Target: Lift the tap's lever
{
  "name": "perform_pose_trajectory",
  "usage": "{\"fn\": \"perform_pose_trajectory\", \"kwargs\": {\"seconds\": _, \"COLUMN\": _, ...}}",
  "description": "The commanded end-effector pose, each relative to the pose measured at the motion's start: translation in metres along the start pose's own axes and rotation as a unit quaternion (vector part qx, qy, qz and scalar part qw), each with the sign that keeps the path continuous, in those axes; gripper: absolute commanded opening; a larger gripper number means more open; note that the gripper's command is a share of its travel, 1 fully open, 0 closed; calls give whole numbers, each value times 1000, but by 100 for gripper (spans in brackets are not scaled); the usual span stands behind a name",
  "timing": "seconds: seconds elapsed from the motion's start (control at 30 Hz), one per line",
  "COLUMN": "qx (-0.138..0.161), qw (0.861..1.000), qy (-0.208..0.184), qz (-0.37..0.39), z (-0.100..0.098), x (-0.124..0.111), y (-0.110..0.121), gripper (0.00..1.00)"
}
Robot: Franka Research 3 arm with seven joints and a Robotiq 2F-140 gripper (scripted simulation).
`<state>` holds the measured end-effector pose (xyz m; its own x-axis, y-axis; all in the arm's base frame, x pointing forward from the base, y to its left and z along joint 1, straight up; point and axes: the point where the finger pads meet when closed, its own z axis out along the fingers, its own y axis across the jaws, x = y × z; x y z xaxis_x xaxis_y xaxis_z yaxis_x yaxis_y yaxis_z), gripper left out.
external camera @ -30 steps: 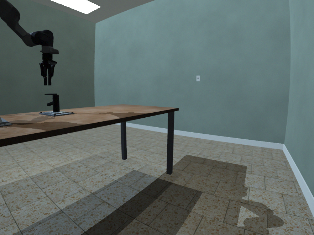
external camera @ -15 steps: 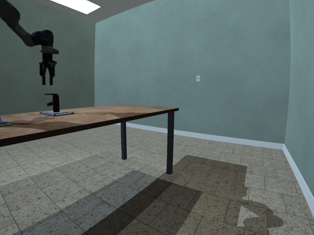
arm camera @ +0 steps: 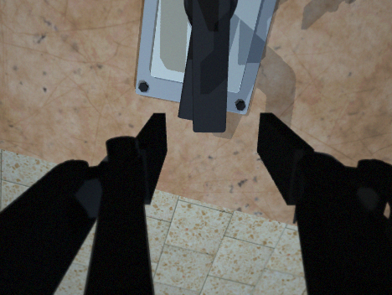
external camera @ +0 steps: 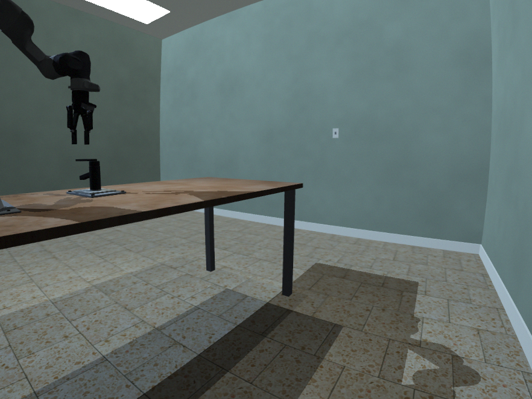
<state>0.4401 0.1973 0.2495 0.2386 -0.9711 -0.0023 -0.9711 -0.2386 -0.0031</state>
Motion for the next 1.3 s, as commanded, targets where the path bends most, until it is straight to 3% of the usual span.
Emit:
{"fn": "perform_pose_trajectory", "kwargs": {"seconds": 0.0, "qx": -2, "qw": 1000, "qy": 1, "qz": 1, "z": 0, "x": 0, "y": 1, "gripper": 47}}
{"fn": "perform_pose_trajectory", "kwargs": {"seconds": 0.77, "qx": -2, "qw": 1000, "qy": 1, "qz": 1, "z": 12, "x": 0, "y": 1, "gripper": 47}}
{"fn": "perform_pose_trajectory", "kwargs": {"seconds": 1.27, "qx": -2, "qw": 1000, "qy": 1, "qz": 1, "z": 36, "x": 0, "y": 1, "gripper": 47}}
